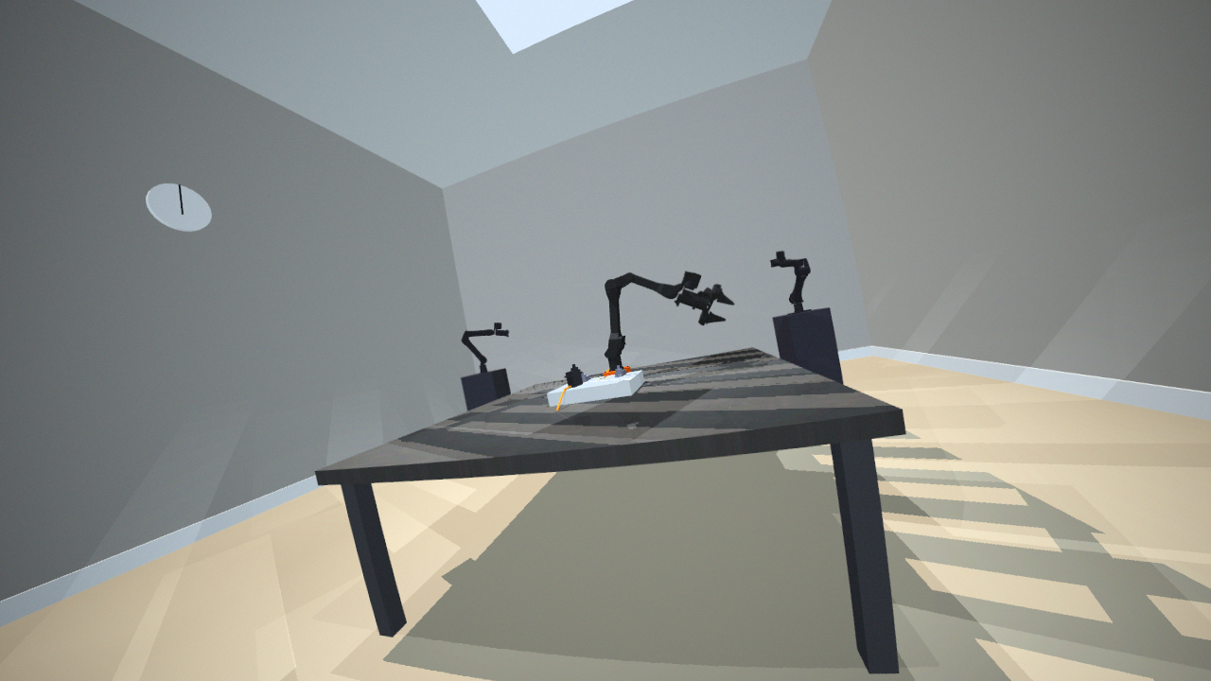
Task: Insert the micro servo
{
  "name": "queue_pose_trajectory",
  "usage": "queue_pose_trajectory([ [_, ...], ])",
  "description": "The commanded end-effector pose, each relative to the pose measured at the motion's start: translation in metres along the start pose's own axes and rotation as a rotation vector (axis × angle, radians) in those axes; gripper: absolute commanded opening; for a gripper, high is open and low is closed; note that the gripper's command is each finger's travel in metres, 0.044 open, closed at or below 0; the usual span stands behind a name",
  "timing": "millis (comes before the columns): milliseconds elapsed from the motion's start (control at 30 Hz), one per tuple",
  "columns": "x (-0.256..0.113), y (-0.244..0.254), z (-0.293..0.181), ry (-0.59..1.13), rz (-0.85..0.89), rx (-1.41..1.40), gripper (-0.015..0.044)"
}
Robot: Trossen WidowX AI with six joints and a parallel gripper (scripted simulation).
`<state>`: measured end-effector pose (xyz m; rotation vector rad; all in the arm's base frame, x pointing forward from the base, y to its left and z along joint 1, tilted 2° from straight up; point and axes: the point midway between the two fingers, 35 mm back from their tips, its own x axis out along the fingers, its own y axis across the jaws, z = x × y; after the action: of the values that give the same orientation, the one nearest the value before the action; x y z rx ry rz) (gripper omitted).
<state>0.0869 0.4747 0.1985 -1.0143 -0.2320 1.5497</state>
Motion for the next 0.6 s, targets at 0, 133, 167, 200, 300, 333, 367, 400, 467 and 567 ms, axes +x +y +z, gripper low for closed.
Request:
queue_pose_trajectory([
  [0,-0.008,-0.025,-0.038,0.094,-0.022,-0.055,0.044],
  [133,-0.022,-0.052,-0.09,0.214,-0.036,-0.112,0.044],
  [167,-0.027,-0.059,-0.104,0.246,-0.04,-0.127,0.044],
  [200,-0.032,-0.065,-0.117,0.277,-0.036,-0.143,0.044],
  [300,-0.049,-0.078,-0.157,0.37,-0.009,-0.191,0.044],
  [333,-0.057,-0.082,-0.171,0.402,0.0,-0.202,0.044],
  [367,-0.065,-0.086,-0.185,0.435,0.01,-0.212,0.044],
  [400,-0.073,-0.089,-0.2,0.467,0.021,-0.2,0.044],
  [467,-0.088,-0.094,-0.223,0.52,0.044,-0.228,0.044],
  [567,-0.116,-0.1,-0.261,0.602,0.099,-0.269,0.044],
])
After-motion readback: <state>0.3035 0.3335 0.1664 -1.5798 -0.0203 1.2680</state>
